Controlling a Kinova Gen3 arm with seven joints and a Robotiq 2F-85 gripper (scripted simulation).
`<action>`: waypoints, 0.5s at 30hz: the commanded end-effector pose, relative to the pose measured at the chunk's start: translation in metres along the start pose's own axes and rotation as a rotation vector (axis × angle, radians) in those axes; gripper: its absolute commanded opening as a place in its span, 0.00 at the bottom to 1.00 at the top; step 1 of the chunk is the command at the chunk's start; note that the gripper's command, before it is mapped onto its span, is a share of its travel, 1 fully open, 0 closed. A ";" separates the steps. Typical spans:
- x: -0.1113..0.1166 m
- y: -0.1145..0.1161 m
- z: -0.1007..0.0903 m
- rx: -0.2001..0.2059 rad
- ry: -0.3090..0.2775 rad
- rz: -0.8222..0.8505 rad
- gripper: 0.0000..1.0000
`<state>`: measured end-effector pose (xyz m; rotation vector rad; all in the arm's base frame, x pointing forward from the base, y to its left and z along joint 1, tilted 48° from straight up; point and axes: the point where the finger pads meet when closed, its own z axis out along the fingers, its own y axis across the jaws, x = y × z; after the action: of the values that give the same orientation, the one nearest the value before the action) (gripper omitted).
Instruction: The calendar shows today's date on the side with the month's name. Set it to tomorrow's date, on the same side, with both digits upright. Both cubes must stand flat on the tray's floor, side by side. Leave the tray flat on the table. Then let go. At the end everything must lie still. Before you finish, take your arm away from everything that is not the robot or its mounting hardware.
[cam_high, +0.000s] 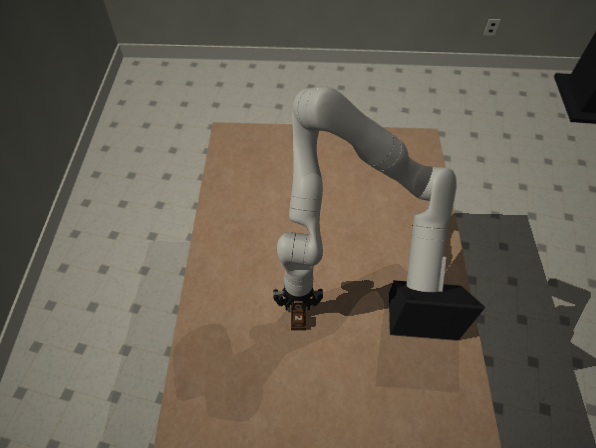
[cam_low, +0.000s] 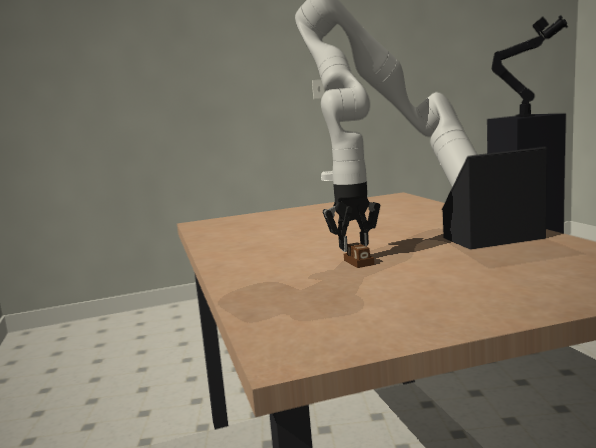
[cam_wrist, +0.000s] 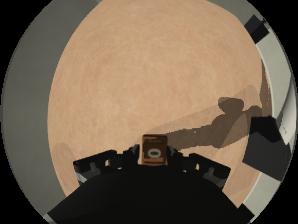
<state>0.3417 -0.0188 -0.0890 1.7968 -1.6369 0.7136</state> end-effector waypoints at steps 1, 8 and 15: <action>0.000 0.002 0.004 -0.004 0.003 -0.002 0.46; 0.000 0.002 0.007 -0.004 0.003 -0.002 0.46; 0.000 0.002 0.007 -0.004 0.003 -0.002 0.46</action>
<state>0.3397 -0.0247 -0.0936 1.7923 -1.6330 0.7105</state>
